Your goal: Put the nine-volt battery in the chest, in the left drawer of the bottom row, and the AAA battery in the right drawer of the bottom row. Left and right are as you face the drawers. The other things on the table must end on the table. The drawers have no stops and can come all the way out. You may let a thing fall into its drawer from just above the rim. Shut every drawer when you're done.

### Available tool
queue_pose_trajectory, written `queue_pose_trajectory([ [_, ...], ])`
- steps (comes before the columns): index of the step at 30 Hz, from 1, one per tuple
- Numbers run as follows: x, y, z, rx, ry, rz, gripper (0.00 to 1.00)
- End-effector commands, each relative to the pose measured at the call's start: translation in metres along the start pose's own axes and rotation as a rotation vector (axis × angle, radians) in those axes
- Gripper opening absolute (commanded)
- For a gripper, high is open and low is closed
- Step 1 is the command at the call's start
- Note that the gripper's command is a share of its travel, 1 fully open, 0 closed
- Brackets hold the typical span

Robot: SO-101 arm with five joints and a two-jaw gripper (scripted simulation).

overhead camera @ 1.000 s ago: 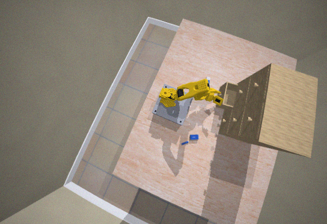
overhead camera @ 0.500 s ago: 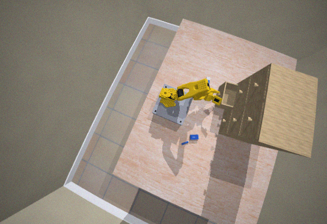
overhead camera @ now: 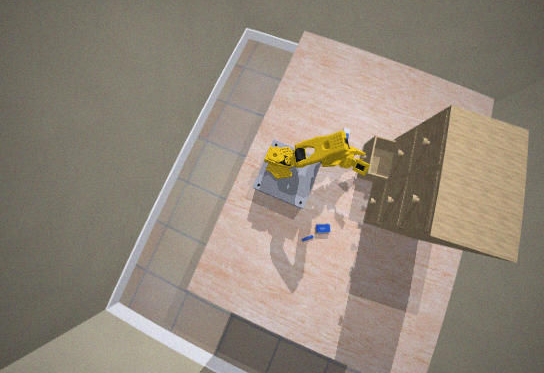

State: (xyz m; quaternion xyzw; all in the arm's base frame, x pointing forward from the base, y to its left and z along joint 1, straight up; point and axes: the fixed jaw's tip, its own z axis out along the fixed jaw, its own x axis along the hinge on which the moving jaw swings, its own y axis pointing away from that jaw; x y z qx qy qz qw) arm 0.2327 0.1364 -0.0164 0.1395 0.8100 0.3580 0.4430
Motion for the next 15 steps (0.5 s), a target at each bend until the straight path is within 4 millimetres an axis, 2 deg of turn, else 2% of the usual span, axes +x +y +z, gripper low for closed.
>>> queue_pose_trajectory([
  [1,0.0077,0.0072,-0.0029,-0.031,0.024,-0.008,0.0],
  [15,0.0099,0.0074,-0.0064,-0.036,0.029,-0.01,0.0],
])
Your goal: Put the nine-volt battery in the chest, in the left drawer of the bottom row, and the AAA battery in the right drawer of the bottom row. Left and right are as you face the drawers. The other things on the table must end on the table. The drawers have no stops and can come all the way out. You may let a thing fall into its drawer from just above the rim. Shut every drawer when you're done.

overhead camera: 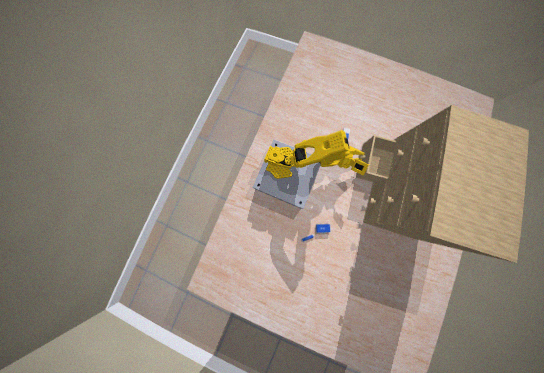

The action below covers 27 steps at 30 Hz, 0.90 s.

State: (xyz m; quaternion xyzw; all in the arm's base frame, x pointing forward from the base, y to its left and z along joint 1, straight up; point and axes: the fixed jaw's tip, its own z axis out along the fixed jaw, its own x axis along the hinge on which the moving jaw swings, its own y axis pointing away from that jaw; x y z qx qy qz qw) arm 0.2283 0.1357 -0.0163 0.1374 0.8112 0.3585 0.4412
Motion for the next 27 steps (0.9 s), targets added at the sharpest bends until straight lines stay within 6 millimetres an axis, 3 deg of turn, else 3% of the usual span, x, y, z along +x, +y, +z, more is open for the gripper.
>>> queue_pose_trajectory([
  [1,0.0078,0.0074,-0.0024,-0.035,0.023,-0.008,0.0],
  [15,0.0078,0.0074,-0.0024,-0.035,0.023,-0.008,0.0],
  [27,0.0078,0.0074,-0.0024,-0.035,0.023,-0.008,0.1],
])
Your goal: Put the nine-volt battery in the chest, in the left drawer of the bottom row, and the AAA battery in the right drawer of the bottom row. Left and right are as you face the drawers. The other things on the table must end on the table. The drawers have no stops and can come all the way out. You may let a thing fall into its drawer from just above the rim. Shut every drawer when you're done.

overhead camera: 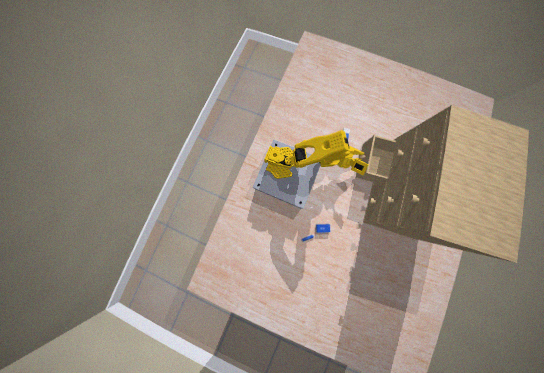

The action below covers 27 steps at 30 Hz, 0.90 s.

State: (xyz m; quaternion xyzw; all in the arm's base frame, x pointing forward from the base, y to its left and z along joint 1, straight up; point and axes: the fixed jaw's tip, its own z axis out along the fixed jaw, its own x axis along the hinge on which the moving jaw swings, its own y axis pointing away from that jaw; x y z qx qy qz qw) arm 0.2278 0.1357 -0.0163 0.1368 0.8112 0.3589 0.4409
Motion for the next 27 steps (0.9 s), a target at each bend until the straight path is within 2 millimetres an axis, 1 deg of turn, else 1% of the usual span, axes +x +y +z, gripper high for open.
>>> queue_pose_trajectory([
  [1,0.0075,0.0074,-0.0019,-0.033,0.022,-0.008,0.1],
  [20,0.0075,0.0074,-0.0019,-0.033,0.022,-0.008,0.21],
  [22,0.0075,0.0074,-0.0019,-0.033,0.022,-0.008,0.21],
  [27,0.0147,0.0081,-0.0111,-0.034,0.052,-0.02,0.21],
])
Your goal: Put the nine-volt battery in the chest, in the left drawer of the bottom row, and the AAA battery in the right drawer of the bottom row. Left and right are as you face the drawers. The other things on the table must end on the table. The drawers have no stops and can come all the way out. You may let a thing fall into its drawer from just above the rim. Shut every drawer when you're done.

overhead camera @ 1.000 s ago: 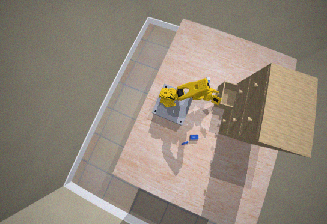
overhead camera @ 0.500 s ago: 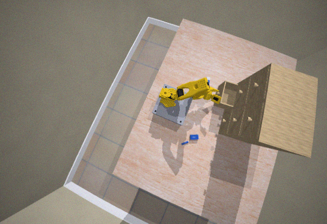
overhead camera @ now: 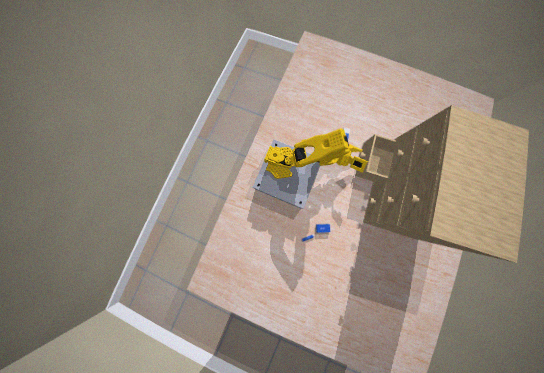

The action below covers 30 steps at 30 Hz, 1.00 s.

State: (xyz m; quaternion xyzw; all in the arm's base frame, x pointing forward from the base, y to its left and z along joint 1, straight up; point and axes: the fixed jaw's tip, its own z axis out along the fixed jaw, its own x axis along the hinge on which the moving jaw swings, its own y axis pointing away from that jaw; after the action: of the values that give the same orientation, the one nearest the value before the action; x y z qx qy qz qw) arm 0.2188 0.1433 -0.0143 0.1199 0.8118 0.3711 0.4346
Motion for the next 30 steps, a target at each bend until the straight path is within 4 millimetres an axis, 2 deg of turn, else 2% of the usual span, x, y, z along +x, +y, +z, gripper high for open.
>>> queue_pose_trajectory([
  [1,0.008,0.001,-0.008,-0.002,0.032,-0.01,0.21],
  [19,0.026,0.006,-0.036,-0.011,0.119,-0.049,0.21],
  [30,0.026,0.006,-0.035,-0.006,0.123,-0.06,0.21],
])
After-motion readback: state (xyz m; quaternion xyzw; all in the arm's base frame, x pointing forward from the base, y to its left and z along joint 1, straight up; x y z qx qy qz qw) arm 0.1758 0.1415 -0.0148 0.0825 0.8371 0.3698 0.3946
